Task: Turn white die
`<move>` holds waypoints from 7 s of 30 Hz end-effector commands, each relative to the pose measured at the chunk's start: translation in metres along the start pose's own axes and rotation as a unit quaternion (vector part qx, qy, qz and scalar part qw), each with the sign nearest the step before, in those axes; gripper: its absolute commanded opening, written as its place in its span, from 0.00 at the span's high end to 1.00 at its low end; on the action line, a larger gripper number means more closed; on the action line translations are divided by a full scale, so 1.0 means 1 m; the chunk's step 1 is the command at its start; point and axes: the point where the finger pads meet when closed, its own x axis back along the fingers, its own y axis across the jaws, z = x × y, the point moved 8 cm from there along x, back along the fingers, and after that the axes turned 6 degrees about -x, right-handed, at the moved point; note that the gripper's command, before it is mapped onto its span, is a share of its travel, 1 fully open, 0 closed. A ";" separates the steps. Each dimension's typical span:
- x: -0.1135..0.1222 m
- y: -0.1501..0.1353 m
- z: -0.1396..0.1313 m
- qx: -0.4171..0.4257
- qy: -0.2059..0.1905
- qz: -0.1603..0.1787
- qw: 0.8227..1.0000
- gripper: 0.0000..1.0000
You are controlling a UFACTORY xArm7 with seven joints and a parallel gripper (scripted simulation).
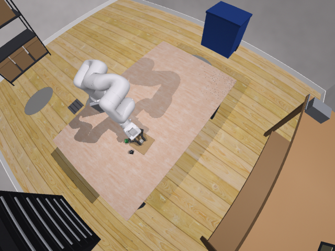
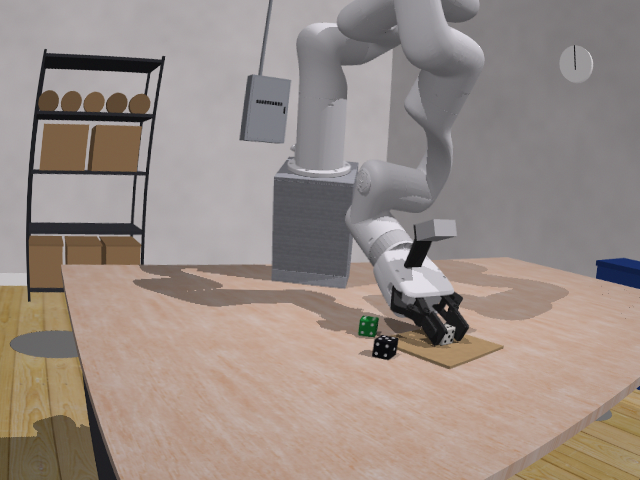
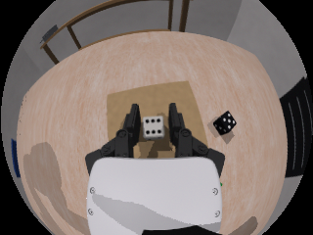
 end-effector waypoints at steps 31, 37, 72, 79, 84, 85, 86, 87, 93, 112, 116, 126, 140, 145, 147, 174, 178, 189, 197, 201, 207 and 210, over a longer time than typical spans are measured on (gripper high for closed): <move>0.049 0.000 0.001 0.000 0.001 0.000 1.000 0.58; 0.050 0.000 0.001 0.000 0.001 0.000 1.000 0.58; 0.037 -0.009 0.090 0.000 -0.253 -0.027 0.967 0.58; 0.030 -0.011 0.110 0.000 -0.314 -0.034 0.949 0.58; 0.026 -0.010 0.123 0.002 -0.357 -0.041 0.933 0.58; 0.024 -0.011 0.128 0.001 -0.370 -0.042 0.928 0.58; 0.023 -0.011 0.131 0.001 -0.377 -0.041 0.925 0.58; 0.023 -0.011 0.131 0.001 -0.377 -0.041 0.925 0.58; 0.018 -0.011 0.141 0.000 -0.434 -0.049 0.899 0.58; 0.003 -0.018 0.176 0.001 -0.511 -0.055 0.858 0.58; 0.003 -0.018 0.176 0.001 -0.511 -0.055 0.858 0.00; 0.003 -0.018 0.176 0.001 -0.511 -0.055 0.858 0.00; 0.015 -0.020 0.198 0.000 -0.512 -0.054 0.857 0.00; 0.023 -0.021 0.213 0.000 -0.512 -0.054 0.857 0.00; 0.025 -0.022 0.218 0.000 -0.512 -0.054 0.857 0.00; 0.030 -0.023 0.226 0.000 -0.512 -0.054 0.857 0.00; 0.030 -0.023 0.226 0.000 -0.512 -0.054 0.857 0.00; 0.030 -0.023 0.226 0.000 -0.512 -0.054 0.857 0.00; 0.030 -0.023 0.226 0.000 -0.512 -0.054 0.857 0.00; 0.030 -0.023 0.226 0.000 -0.512 -0.054 0.857 0.00; 0.030 -0.023 0.226 0.000 -0.512 -0.054 0.857 0.00; 0.030 -0.023 0.226 0.000 -0.512 -0.054 0.857 0.00</move>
